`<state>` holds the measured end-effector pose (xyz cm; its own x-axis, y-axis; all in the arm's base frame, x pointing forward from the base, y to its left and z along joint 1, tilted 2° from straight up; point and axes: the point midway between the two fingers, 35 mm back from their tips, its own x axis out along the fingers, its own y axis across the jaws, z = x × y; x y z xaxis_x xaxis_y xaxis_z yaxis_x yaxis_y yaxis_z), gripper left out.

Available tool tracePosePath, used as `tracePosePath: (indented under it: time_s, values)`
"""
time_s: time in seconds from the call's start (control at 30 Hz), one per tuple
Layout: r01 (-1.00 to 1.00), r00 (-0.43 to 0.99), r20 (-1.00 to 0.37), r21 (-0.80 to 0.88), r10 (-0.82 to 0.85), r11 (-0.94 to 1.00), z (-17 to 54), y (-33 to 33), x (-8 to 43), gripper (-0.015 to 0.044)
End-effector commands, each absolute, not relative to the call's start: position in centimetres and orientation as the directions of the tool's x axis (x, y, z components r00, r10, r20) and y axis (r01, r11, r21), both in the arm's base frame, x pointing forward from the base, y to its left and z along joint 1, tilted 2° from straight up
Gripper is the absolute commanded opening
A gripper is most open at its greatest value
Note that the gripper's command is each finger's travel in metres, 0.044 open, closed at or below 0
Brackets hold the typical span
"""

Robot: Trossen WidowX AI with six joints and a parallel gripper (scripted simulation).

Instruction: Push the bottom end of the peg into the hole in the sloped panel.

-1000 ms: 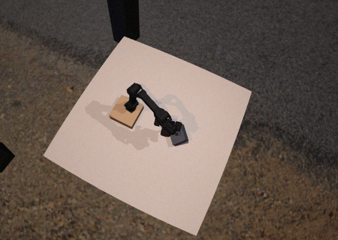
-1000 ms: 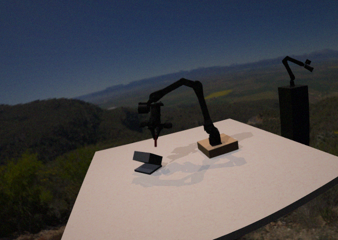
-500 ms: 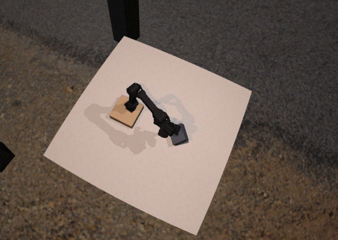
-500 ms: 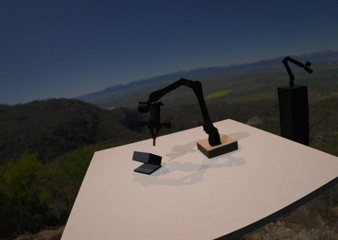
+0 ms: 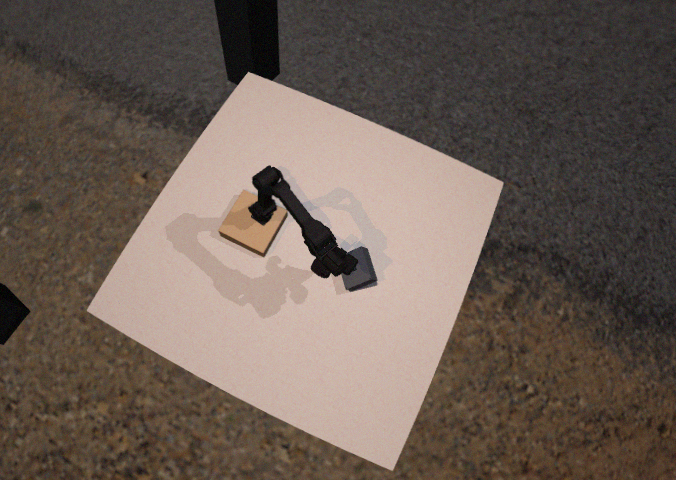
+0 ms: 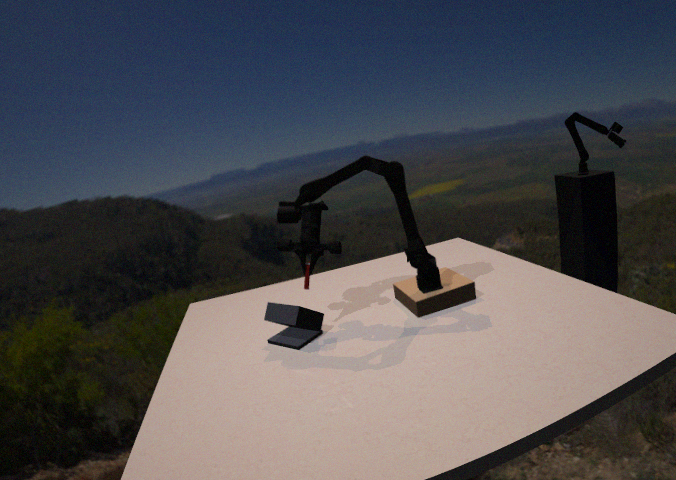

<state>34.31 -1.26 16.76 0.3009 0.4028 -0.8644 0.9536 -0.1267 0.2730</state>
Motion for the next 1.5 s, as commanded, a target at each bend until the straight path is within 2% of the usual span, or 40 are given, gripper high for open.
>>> tracePosePath:
  time_s: [0.0, 0.87, 1.47]
  values:
    - [0.948, 0.314, -0.857, 0.264, 0.409, -0.176, 17.0, -1.5, 34.4, 0.0000]
    - [0.872, 0.369, -0.828, 0.151, 0.423, -0.466, 17.8, -3.6, 34.5, 0.0000]
    - [0.823, 0.390, -0.816, 0.102, 0.425, -0.559, 15.9, -3.3, 35.8, 0.0000]
